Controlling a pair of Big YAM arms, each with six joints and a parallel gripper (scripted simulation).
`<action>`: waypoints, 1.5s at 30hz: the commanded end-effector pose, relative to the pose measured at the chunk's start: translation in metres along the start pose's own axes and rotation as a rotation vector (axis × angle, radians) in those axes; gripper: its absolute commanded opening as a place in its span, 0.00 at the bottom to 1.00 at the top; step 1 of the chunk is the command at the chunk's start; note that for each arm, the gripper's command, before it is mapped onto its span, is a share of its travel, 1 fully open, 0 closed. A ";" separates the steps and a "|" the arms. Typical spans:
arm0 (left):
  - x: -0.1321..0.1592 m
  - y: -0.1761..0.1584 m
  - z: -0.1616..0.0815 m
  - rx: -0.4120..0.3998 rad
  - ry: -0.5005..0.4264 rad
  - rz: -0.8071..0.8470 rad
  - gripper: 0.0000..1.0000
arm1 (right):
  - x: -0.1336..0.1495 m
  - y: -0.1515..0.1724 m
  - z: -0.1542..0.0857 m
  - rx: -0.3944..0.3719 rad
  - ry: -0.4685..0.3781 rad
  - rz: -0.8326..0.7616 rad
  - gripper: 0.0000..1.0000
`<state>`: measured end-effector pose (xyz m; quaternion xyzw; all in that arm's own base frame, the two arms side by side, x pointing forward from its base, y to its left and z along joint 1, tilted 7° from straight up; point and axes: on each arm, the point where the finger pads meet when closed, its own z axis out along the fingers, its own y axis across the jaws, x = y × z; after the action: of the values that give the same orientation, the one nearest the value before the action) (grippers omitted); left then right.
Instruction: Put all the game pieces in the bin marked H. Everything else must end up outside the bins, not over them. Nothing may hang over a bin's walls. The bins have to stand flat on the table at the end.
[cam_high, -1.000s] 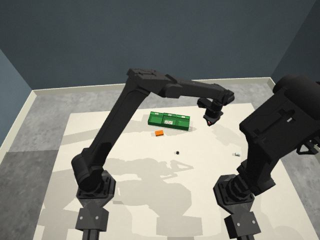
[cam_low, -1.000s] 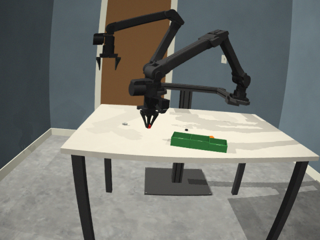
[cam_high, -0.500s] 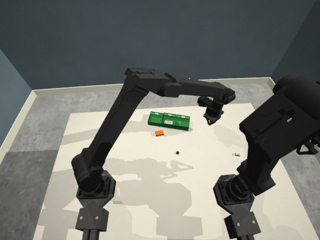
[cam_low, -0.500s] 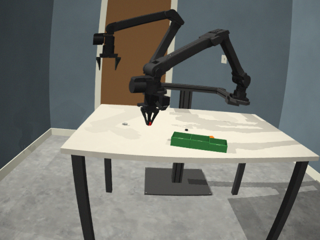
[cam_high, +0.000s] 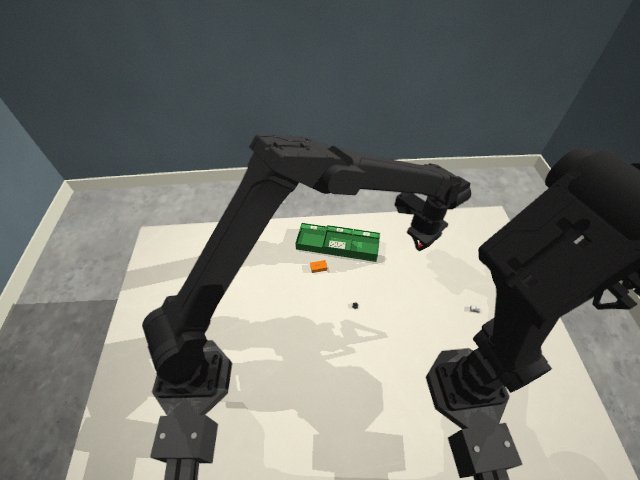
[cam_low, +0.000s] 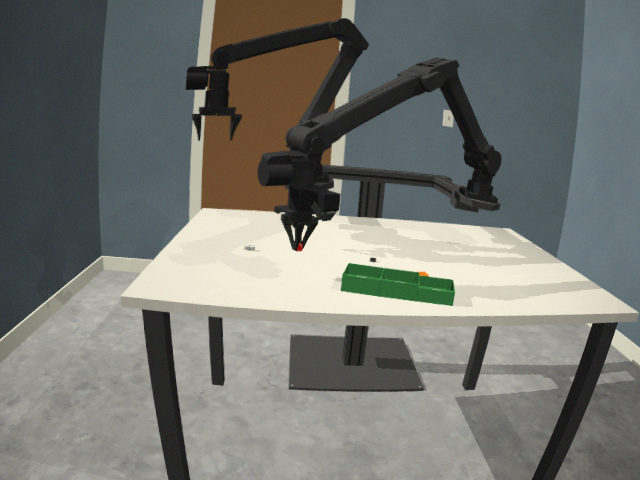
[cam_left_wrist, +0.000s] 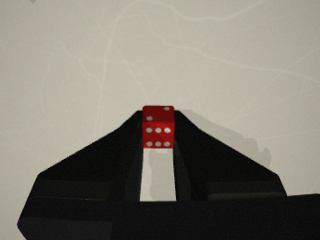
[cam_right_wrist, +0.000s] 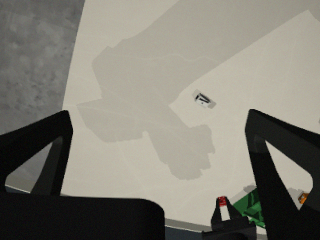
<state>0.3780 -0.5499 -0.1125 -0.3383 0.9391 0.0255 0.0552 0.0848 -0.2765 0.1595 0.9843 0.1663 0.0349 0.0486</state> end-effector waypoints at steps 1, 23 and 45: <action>0.010 -0.002 -0.006 0.017 0.003 0.002 0.11 | -0.002 -0.005 -0.005 -0.002 0.000 0.019 1.00; -0.067 0.033 -0.017 0.042 0.001 -0.006 0.11 | -0.002 -0.005 -0.005 -0.002 0.000 0.019 1.00; -0.164 0.106 -0.013 0.027 0.001 -0.299 0.11 | -0.002 -0.005 -0.005 -0.002 0.000 0.019 1.00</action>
<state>0.4189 -0.3756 -0.0972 -0.4169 0.9069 0.0260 0.0547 0.0848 -0.2765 0.1595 0.9843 0.1663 0.0349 0.0486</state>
